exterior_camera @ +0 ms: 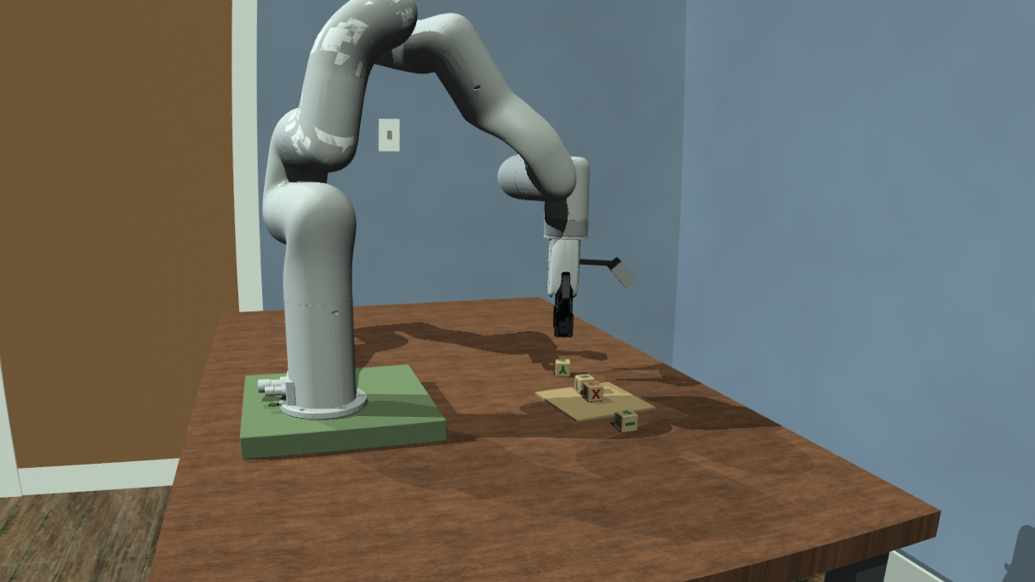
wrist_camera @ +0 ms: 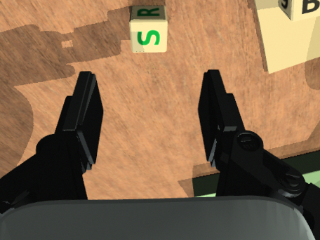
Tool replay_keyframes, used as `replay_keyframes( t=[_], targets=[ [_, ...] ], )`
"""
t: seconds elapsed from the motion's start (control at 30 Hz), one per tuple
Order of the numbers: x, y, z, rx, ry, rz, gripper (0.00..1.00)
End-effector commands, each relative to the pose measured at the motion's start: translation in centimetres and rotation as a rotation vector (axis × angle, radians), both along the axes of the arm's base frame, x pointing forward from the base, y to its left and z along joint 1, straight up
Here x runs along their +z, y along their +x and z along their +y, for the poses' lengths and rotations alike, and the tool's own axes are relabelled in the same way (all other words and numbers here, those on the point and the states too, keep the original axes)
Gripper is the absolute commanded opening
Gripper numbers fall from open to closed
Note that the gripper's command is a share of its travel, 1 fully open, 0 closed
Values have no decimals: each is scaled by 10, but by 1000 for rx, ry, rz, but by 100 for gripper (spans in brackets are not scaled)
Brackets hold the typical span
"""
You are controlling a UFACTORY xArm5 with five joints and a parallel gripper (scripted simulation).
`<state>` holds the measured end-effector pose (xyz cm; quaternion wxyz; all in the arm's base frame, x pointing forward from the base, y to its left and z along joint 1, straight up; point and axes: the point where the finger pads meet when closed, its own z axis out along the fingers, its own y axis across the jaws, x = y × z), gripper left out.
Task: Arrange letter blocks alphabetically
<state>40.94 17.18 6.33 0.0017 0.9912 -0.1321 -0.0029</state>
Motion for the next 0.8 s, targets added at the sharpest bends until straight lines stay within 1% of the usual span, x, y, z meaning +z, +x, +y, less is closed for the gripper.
replay_keyframes(
  t=[0.0, 0.1, 0.6, 0.77],
  targets=[
    [-3, 1, 0, 0, 1, -3, 63],
    [-4, 1, 0, 0, 1, -3, 63],
    [-28, 2, 0, 0, 1, -3, 63],
    [-32, 2, 0, 0, 1, -3, 63]
  ],
)
